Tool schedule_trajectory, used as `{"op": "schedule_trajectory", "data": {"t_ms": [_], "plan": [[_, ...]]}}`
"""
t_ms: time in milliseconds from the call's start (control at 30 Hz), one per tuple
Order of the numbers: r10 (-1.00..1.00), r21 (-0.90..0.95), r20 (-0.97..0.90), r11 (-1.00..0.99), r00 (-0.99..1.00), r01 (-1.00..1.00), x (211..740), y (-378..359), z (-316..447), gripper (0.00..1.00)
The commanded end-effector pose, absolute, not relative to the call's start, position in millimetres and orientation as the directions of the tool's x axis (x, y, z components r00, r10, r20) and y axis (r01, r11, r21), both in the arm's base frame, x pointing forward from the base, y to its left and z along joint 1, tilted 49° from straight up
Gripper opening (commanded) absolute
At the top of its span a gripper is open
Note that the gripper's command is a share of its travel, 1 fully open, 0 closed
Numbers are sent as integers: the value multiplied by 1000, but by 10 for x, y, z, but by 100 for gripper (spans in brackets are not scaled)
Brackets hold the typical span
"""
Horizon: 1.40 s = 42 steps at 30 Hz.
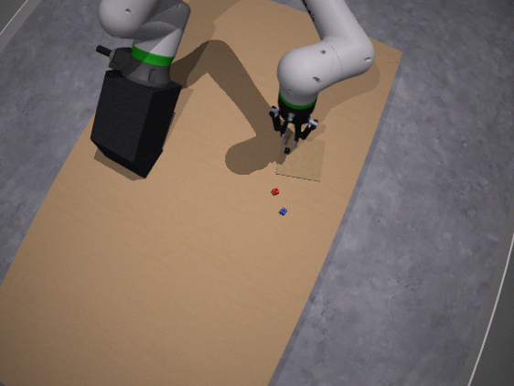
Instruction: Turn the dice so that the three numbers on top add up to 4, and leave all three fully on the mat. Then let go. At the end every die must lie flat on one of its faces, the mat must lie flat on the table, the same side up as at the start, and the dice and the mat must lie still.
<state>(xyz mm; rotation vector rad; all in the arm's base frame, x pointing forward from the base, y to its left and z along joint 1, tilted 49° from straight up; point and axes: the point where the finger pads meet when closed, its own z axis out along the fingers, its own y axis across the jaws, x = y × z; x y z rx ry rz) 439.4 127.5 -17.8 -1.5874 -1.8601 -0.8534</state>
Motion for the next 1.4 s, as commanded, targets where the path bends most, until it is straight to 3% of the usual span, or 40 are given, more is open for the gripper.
{"op": "schedule_trajectory", "data": {"t_ms": [0, 200, 233, 1000, 1367], "plan": [[642, 117, 751, 103, -156, 988, 4395, 1186, -100, 19], [642, 117, 751, 103, -156, 988, 4395, 1173, -89, 19], [642, 117, 751, 103, -156, 988, 4395, 1173, -89, 100], [641, 128, 749, 112, -170, 985, 4398, 1169, -95, 100], [577, 349, 674, 302, -461, 887, 4461, 1073, -237, 100]]}}
